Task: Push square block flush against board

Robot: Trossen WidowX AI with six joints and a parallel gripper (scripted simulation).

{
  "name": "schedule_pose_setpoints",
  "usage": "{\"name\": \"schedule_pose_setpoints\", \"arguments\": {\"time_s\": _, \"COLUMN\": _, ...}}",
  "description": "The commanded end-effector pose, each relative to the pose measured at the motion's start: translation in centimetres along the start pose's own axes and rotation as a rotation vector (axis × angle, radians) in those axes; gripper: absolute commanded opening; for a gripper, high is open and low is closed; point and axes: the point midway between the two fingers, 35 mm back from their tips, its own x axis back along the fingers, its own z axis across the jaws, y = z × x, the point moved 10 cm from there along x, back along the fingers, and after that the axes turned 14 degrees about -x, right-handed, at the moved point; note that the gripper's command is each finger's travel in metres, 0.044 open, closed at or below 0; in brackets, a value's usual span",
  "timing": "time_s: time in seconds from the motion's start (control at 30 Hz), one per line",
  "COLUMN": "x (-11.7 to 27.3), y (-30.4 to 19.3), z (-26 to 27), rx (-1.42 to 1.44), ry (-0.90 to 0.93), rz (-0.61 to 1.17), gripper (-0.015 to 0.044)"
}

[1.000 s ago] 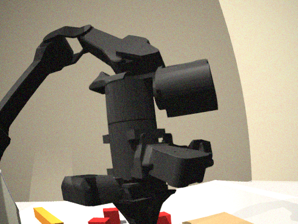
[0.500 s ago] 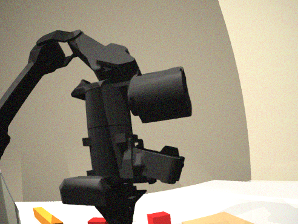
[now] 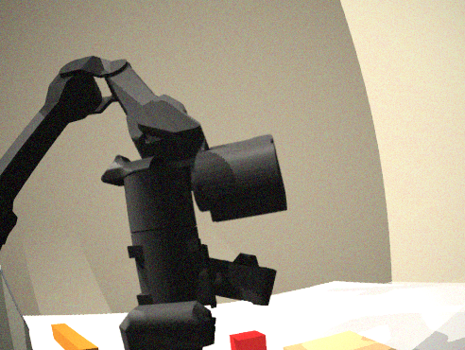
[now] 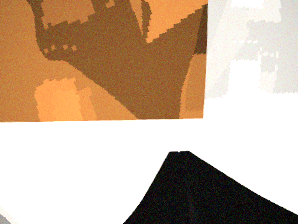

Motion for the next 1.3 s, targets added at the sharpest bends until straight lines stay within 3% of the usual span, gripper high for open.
{"name": "schedule_pose_setpoints", "arguments": {"time_s": 0.0, "x": -3.3, "y": -0.9, "z": -0.1, "rx": -0.012, "ry": 0.000, "rz": 0.039, "gripper": 0.0000}}
{"name": "schedule_pose_setpoints", "arguments": {"time_s": 1.27, "x": -3.3, "y": 2.6, "z": 0.8, "rx": -0.010, "ry": 0.000, "rz": 0.036, "gripper": 0.0000}}
